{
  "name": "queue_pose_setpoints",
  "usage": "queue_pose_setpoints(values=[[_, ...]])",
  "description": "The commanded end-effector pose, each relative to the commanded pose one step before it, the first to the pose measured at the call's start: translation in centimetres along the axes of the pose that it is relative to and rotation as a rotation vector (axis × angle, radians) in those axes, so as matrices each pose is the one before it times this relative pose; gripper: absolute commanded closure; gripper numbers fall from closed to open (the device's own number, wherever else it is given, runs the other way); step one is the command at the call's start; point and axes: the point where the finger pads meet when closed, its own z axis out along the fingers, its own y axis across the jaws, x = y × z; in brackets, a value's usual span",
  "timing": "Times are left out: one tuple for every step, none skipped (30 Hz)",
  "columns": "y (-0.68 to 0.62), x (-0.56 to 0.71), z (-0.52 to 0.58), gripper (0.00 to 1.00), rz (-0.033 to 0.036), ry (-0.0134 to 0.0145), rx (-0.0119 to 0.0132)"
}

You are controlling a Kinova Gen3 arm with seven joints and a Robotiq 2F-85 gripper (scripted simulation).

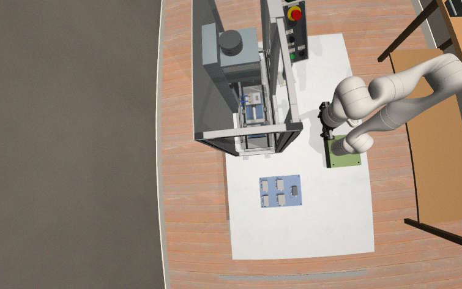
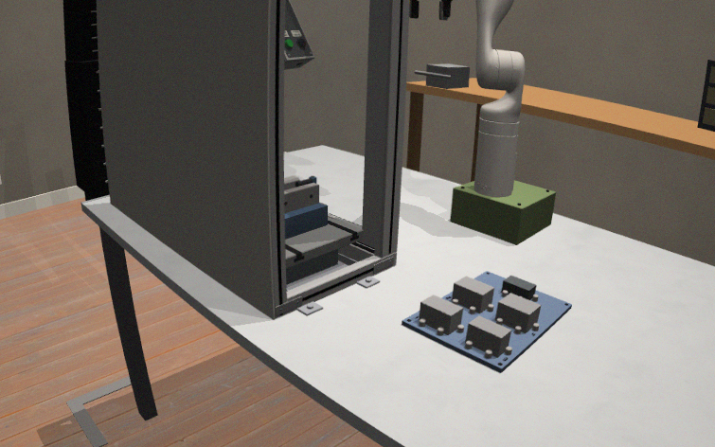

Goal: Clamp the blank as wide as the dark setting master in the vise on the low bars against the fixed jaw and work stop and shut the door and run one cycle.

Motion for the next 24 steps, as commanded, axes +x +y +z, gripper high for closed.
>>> queue_pose_setpoints(values=[[-0.369, -0.019, -0.237, 0.2, -0.00616, -0.00361, 0.00217], [0.0, 0.0, 0.0, 0.2, 0.0, 0.0, 0.0], [0.0, 0.0, 0.0, 0.2, 0.0, 0.0, 0.0], [0.0, 0.0, 0.0, 0.2, 0.0, 0.0, 0.0], [0.0, 0.0, 0.0, 0.2, 0.0, 0.0, 0.0], [0.0, 0.0, 0.0, 0.2, 0.0, 0.0, 0.0], [0.0, 0.0, 0.0, 0.2, 0.0, 0.0, 0.0], [0.261, -0.027, 0.097, 0.2, 0.00505, -0.02057, -0.00325], [-0.065, 0.006, -0.025, 0.2, -0.00004, -0.02103, 0.00072], [-0.066, 0.005, -0.025, 0.2, -0.00004, -0.02103, 0.00072], [-0.066, 0.005, -0.025, 0.2, -0.00004, -0.02103, 0.00072], [-0.066, 0.004, -0.025, 0.2, -0.00004, -0.02103, 0.00072], [0.0, 0.0, 0.0, 0.2, 0.0, 0.0, 0.0], [0.0, 0.0, 0.0, 0.2, 0.0, 0.0, 0.0], [0.0, 0.0, 0.0, 0.2, 0.0, 0.0, 0.0], [0.0, 0.0, 0.0, 0.2, 0.0, 0.0, 0.0], [0.0, 0.0, 0.0, 0.2, 0.0, 0.0, 0.0], [0.0, 0.0, 0.0, 0.2, 0.0, 0.0, 0.0], [0.0, 0.0, 0.0, 0.2, 0.0, 0.0, 0.0], [0.0, 0.0, 0.0, 0.2, 0.0, 0.0, 0.0], [0.0, 0.0, 0.0, 0.2, 0.0, 0.0, 0.0], [0.0, 0.0, 0.0, 0.2, 0.0, 0.0, 0.0], [0.0, 0.0, 0.0, 0.2, 0.0, 0.0, 0.0], [0.0, 0.0, 0.0, 0.2, 0.0, 0.0, 0.0]])
